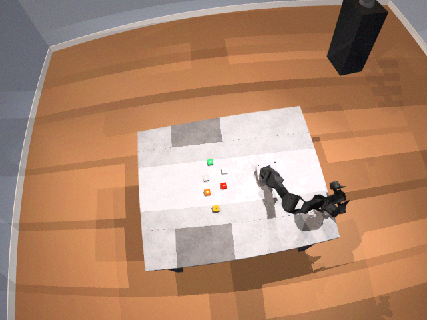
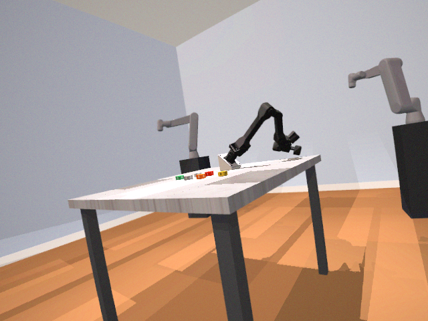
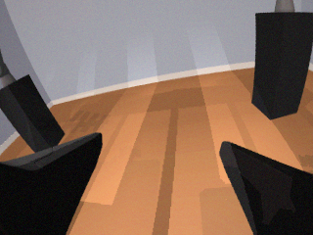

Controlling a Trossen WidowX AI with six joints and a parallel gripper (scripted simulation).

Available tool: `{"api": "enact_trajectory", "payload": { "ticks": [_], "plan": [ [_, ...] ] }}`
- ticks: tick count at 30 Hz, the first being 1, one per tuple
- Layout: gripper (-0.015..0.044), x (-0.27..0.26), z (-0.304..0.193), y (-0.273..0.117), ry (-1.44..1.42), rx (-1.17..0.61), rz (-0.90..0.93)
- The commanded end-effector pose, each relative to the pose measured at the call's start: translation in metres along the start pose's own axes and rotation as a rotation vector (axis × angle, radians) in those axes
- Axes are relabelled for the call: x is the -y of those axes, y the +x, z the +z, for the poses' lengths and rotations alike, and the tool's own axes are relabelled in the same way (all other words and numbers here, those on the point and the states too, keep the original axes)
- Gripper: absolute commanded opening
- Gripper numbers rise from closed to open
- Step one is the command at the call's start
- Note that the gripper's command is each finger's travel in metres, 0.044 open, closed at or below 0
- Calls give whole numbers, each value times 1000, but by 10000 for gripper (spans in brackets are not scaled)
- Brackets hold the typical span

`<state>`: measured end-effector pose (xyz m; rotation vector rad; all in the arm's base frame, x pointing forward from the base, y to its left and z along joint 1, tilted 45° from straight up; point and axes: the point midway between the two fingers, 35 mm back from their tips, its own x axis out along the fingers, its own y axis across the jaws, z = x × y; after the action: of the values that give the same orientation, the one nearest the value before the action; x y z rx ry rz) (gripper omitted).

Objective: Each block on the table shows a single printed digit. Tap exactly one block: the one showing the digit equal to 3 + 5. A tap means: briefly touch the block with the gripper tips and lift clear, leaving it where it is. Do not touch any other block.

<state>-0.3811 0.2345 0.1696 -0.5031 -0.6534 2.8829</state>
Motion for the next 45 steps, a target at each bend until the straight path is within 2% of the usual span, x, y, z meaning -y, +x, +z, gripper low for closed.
{"api": "enact_trajectory", "payload": {
  "ticks": [1,8,14,21,28,34,38,45],
  "plan": [
    [400,64,14,-19,75,13,-216],
    [400,123,35,-67,261,70,-397],
    [400,177,37,-138,457,92,-660],
    [400,243,14,-252,518,47,-970],
    [400,279,-6,-371,470,-6,-1253],
    [400,273,-45,-474,446,-160,-1494],
    [400,261,-35,-529,387,-209,-1611],
    [400,225,-84,-592,735,-186,-1741]
  ]
}}
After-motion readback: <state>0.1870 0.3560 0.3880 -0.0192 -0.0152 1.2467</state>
